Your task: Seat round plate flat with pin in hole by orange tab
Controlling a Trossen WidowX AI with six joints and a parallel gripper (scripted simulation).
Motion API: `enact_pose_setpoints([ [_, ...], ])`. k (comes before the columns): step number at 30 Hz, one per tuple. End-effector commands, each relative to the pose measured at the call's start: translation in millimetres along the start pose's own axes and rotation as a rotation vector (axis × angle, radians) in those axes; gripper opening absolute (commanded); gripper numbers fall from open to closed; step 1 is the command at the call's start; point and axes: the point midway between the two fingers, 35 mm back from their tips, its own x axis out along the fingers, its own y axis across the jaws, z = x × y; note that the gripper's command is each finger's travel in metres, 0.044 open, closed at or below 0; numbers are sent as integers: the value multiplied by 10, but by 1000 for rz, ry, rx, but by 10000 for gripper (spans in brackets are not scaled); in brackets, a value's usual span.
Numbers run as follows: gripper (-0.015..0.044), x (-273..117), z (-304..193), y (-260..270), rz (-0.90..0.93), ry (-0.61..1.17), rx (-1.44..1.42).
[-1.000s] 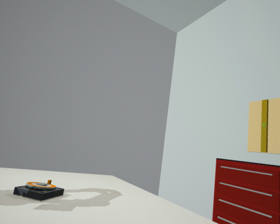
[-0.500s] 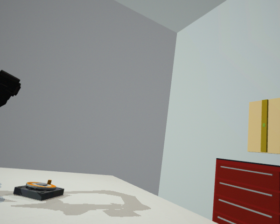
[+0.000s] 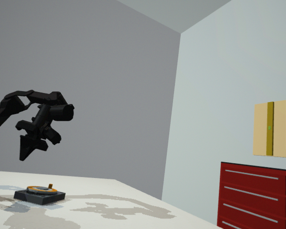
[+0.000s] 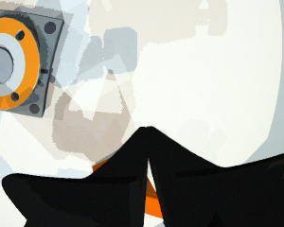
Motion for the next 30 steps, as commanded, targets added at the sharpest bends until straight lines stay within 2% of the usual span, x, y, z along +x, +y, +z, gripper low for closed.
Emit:
enact_pose_setpoints([
  [1, 0, -57, 365, 449, 89, -84, -113],
  [6, 0, -139, 750, 1299, 251, -178, -313],
  [9, 0, -164, 803, 1586, 306, -198, -373],
  [16, 0, -161, 804, 1636, 314, -200, -382],
  [26, 0, 246, 858, 1790, 316, -201, -382],
  [30, 0, 276, 860, 1802, 316, -201, -382],
])
